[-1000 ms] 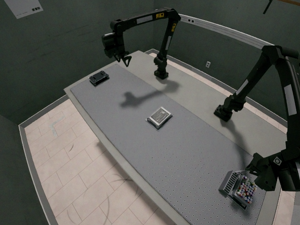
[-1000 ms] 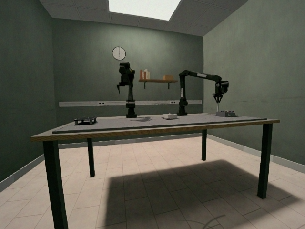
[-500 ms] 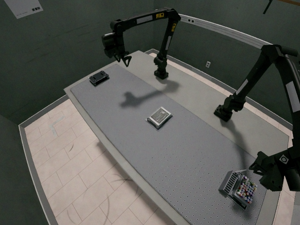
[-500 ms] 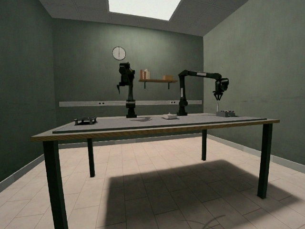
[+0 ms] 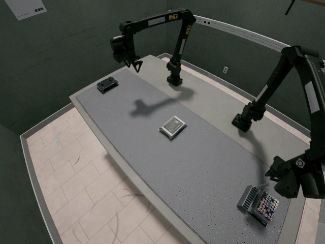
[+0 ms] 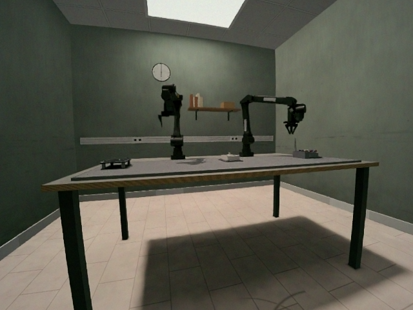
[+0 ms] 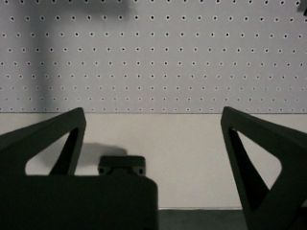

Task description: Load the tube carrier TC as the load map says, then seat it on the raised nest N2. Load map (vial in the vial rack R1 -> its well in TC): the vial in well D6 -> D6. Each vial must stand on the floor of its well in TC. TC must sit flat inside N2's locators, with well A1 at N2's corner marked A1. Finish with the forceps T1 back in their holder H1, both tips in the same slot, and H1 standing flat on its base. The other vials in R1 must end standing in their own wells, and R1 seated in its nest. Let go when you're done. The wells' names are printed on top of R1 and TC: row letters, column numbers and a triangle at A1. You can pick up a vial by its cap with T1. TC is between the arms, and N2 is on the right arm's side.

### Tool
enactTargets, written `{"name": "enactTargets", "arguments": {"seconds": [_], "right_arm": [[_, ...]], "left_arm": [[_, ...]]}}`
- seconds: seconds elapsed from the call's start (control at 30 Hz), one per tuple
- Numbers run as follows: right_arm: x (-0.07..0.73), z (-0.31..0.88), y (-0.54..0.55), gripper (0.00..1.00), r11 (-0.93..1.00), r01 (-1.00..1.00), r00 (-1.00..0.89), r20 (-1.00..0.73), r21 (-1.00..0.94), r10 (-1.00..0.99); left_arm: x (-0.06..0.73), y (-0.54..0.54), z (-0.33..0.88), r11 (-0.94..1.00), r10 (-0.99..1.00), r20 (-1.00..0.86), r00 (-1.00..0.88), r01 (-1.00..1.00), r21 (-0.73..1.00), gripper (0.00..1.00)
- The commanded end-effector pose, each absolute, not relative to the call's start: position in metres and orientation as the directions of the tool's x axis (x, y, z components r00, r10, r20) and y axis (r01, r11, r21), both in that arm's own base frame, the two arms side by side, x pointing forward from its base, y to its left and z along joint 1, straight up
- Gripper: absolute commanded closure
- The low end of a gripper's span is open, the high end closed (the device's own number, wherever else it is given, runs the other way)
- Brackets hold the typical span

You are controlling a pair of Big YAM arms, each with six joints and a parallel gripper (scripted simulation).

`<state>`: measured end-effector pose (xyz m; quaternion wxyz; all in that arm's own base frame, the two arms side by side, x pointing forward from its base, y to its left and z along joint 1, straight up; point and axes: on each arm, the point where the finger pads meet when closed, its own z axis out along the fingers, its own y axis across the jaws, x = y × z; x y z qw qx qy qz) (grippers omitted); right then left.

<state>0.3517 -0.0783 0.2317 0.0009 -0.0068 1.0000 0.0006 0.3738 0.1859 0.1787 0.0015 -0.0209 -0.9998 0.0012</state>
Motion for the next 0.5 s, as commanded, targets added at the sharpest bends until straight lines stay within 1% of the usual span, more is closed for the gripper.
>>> {"name": "enactTargets", "arguments": {"seconds": [0.0, 0.47], "right_arm": [[0.359, 0.244, -0.080, 0.00, 1.000, -0.005, -0.999, -0.035, -0.008, -0.005], [0.359, 0.244, -0.080, 0.00, 1.000, -0.005, -0.999, -0.035, -0.008, -0.005]], "left_arm": [[0.371, 0.178, 0.191, 1.000, 0.016, -0.010, -1.000, 0.016, 0.006, 0.76], [0.360, 0.127, 0.210, 1.000, 0.016, -0.009, -1.000, 0.016, 0.004, 0.76]]}}
